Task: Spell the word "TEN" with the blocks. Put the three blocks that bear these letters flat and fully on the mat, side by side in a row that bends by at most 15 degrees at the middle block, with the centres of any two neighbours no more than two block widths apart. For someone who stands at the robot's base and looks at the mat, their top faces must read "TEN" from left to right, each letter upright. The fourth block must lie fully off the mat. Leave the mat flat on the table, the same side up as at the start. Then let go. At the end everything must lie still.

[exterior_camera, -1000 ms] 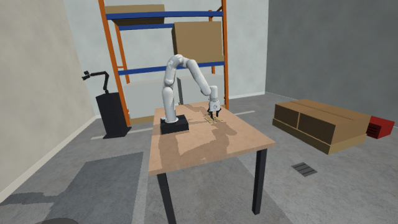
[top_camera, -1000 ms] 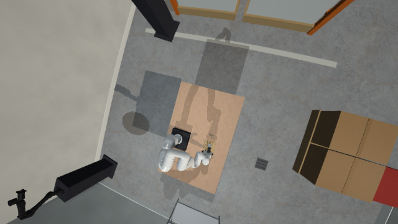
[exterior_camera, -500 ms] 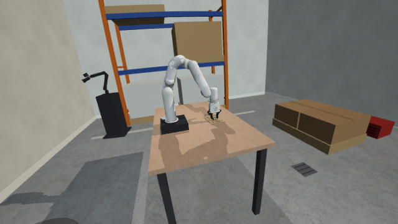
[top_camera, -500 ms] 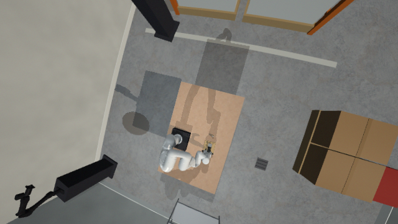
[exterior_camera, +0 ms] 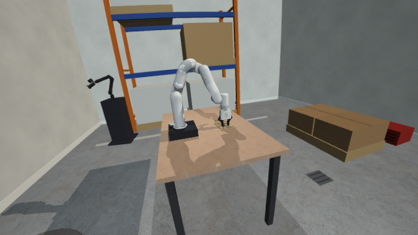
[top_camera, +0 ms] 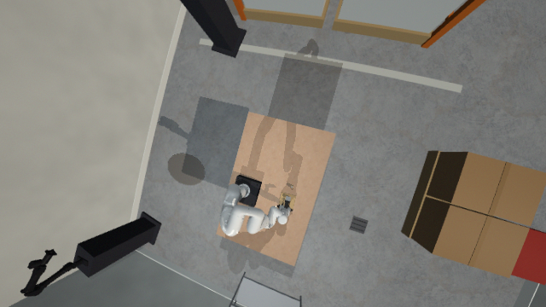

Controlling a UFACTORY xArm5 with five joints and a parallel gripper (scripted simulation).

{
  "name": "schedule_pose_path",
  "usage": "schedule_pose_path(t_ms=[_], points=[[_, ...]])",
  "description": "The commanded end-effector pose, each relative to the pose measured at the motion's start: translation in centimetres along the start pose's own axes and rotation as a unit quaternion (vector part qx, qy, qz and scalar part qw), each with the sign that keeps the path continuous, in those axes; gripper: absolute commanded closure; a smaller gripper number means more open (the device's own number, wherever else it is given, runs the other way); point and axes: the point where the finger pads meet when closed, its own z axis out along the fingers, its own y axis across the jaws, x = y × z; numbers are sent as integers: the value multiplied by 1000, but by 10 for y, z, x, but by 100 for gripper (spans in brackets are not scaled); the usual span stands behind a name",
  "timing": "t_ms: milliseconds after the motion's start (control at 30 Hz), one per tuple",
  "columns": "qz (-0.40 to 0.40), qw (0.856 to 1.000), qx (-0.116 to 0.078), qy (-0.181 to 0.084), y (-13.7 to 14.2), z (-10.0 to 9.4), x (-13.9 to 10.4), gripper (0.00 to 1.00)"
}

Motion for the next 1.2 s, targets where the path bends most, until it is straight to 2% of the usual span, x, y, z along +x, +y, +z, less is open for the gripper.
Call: schedule_pose_path(t_ms=[0,1033,1067,1167], points=[[0,1000,-2,0,1,-1,0,49],[0,1000,-2,0,1,-1,0,49],[0,1000,-2,0,1,-1,0,58],[0,1000,-2,0,1,-1,0,58]])
